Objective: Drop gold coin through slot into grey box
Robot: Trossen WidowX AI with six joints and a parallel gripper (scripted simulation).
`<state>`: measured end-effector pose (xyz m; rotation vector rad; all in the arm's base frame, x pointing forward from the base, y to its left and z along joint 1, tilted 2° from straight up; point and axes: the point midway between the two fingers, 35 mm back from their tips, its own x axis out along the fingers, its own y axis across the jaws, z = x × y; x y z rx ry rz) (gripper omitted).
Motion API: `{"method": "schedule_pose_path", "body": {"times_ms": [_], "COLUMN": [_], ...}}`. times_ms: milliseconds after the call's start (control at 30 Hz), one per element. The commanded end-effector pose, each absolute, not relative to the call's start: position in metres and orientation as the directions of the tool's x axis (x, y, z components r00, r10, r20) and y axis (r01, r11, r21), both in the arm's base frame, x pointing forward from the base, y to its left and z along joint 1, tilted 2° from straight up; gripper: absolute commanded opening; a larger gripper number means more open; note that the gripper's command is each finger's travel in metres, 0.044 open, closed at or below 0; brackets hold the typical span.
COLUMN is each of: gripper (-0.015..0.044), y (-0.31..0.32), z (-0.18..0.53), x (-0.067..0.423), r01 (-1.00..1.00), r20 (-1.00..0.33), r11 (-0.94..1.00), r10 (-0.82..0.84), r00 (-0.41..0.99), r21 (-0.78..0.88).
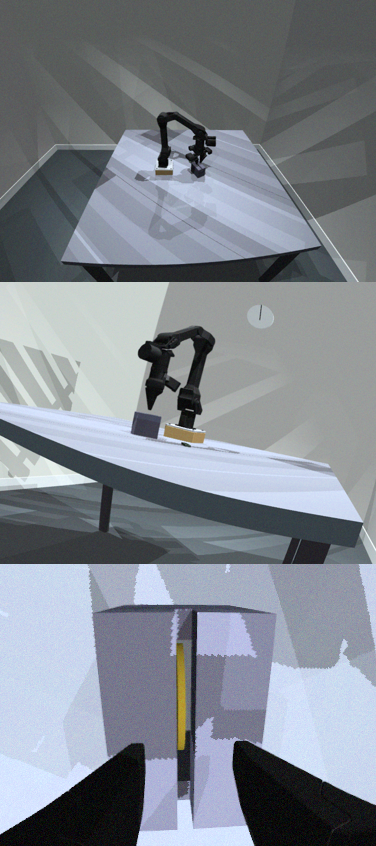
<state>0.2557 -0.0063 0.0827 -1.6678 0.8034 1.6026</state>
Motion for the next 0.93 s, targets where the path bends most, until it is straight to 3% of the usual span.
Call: {"method": "schedule_pose_path", "body": {"times_ms": [0, 100, 467, 900], "gripper": [0.0161, 0.0161, 0.044, 0.044], "y": [-0.006, -0.006, -0.007, -0.008], "z": [0.083, 0.083, 0.122, 0.144], "x": [0.256, 0.256, 0.253, 0.248], "r01": [-0.814, -0.814, -0.814, -0.815], "r20": [-0.998, -0.998, -0.999, -0.999], "r11": [-0.579, -0.579, -0.578, -0.578], "r10": [0.023, 0.023, 0.023, 0.022], "r00": [0.052, 0.052, 0.049, 0.046], "r21": [-0.055, -0.055, -0.053, -0.05]}}
